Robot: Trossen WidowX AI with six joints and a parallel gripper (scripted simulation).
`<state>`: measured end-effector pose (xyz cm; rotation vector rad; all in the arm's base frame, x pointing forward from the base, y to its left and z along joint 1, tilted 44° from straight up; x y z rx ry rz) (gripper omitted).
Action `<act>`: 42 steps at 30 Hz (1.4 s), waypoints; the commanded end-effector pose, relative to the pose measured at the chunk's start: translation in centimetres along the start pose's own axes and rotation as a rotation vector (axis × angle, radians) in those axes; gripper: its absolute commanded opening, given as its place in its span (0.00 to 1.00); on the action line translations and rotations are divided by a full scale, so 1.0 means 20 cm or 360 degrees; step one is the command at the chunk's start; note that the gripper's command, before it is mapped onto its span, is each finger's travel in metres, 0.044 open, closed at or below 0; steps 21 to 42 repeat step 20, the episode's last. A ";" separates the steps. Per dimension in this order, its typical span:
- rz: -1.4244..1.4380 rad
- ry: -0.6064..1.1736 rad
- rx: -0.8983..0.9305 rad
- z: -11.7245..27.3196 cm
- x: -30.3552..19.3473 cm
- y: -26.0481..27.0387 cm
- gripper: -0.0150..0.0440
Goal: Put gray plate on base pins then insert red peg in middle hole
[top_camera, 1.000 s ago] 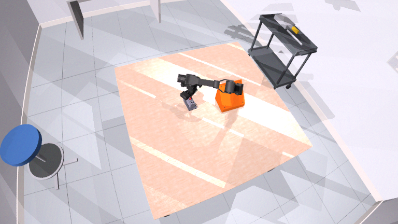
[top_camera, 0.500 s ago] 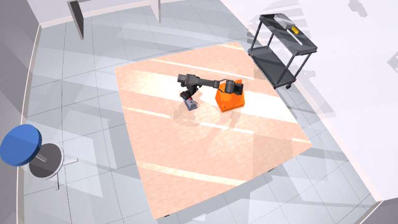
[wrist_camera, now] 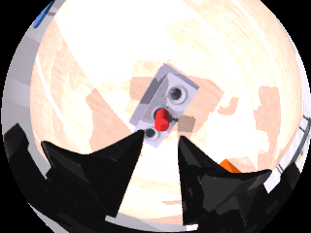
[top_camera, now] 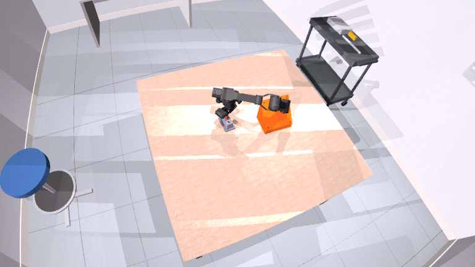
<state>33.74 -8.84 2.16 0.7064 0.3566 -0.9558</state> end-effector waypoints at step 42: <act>0.0003 -0.0004 0.0005 0.07 -0.01 0.00 0.51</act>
Point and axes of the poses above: the point midway between the two fingers, 35 mm back from their tips, its own z axis back along the fingers, its own y axis across the jaws, x = y × z, the point moved 7 cm from there along z, back along the fingers, and after that the axes turned 3 degrees about z, right-handed, at the moved point
